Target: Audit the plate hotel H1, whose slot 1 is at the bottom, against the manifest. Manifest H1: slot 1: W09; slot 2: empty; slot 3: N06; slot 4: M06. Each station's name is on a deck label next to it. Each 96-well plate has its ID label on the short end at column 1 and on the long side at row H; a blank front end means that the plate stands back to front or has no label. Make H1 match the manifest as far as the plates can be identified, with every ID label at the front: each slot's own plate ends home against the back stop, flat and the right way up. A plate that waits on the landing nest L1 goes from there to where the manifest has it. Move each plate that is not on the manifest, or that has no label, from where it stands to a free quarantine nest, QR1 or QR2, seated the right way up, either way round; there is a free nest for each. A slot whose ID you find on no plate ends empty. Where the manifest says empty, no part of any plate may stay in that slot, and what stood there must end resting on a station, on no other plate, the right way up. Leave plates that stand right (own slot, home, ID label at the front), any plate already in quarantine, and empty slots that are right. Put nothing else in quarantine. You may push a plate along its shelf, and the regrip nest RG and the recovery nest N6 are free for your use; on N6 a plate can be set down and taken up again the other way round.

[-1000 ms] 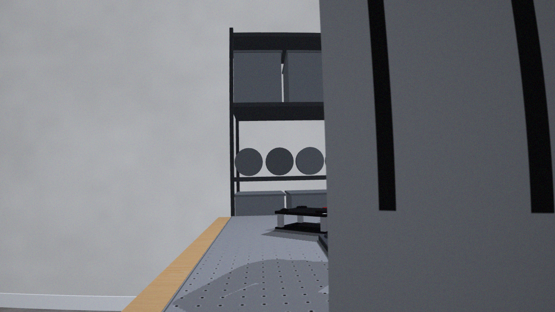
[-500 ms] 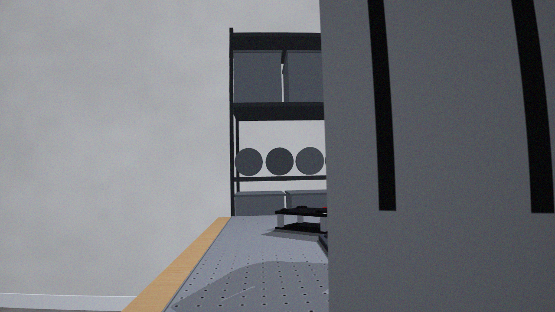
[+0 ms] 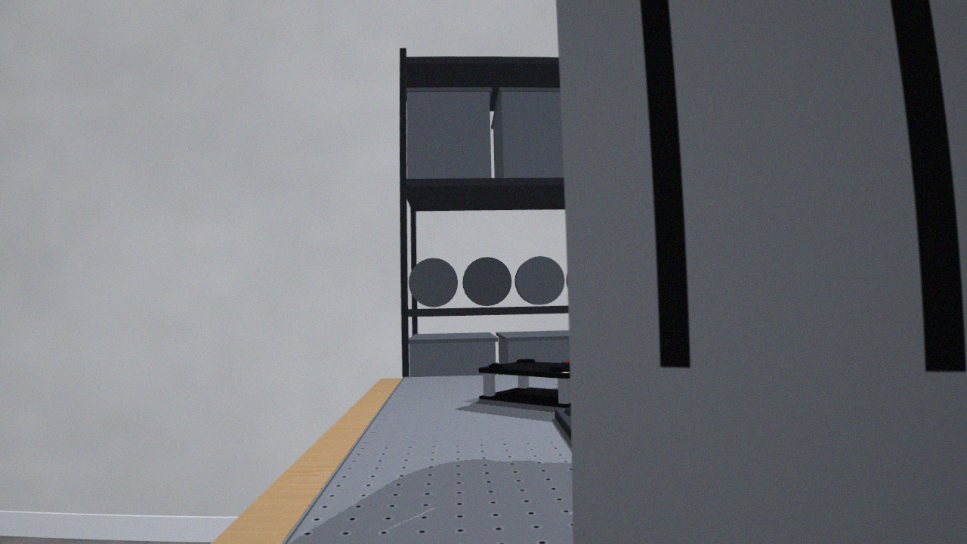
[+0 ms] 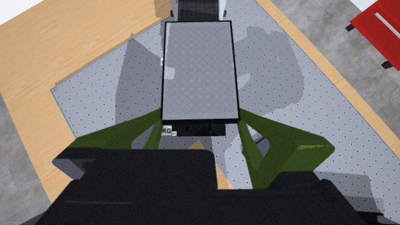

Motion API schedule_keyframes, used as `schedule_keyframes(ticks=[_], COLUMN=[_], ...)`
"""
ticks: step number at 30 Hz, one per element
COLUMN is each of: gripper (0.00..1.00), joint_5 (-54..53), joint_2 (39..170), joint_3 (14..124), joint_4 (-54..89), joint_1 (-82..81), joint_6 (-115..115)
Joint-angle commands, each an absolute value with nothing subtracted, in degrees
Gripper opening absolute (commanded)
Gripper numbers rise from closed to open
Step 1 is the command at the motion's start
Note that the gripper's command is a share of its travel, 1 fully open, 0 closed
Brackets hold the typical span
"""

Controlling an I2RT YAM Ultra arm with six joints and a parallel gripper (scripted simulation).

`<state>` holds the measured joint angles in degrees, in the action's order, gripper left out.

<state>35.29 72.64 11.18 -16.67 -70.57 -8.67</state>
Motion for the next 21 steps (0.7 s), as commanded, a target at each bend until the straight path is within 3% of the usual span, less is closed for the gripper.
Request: schedule_keyframes(ticks=[1, 21], gripper=[0.85, 0.85], joint_5=[34.5, 33.3], joint_2=[73.7, 76.5], joint_3=[10.4, 8.8], joint_4=[-18.4, -23.2], joint_1=[-70.2, -68.7], joint_6=[-9.1, -10.4])
